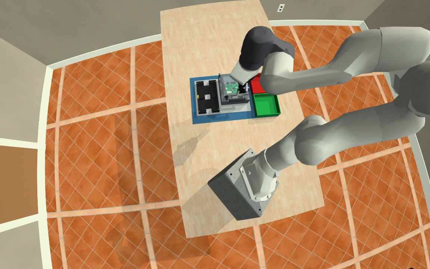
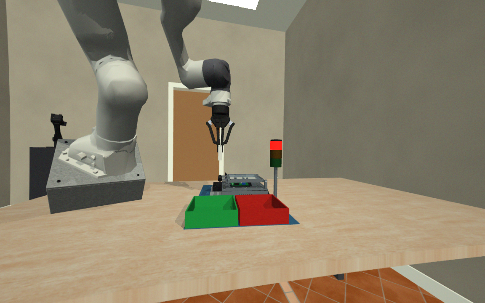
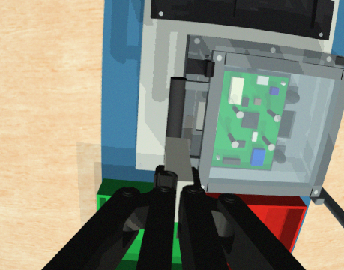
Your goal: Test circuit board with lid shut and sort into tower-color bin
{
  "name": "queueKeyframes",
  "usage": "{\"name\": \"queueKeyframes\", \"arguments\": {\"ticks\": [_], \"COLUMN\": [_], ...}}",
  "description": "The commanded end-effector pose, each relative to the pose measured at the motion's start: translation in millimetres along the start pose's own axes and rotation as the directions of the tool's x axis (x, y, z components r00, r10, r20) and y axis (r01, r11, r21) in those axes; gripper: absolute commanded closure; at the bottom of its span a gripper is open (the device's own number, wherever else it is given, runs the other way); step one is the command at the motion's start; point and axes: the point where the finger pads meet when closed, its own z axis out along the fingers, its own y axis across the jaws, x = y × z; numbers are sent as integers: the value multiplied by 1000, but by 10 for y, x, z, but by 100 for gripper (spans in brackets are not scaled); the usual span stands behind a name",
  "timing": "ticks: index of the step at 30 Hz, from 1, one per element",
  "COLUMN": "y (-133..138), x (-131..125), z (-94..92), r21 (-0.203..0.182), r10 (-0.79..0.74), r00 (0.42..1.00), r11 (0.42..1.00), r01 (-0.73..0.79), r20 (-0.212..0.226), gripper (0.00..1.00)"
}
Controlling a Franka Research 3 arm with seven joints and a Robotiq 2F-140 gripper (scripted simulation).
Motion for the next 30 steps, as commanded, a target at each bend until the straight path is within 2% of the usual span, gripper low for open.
{"name": "queueKeyframes", "arguments": {"ticks": [1, 15, 30], "y": [5, 5, 5], "x": [2, 2, 2], "z": [-12, -27, -191], "r21": [0, 0, 0], "r10": [-3, -3, -3], "r00": [1000, 1000, 1000], "r11": [1000, 1000, 1000], "r01": [3, 3, 3], "r20": [-1, -1, -1], "gripper": [100, 100, 100]}}
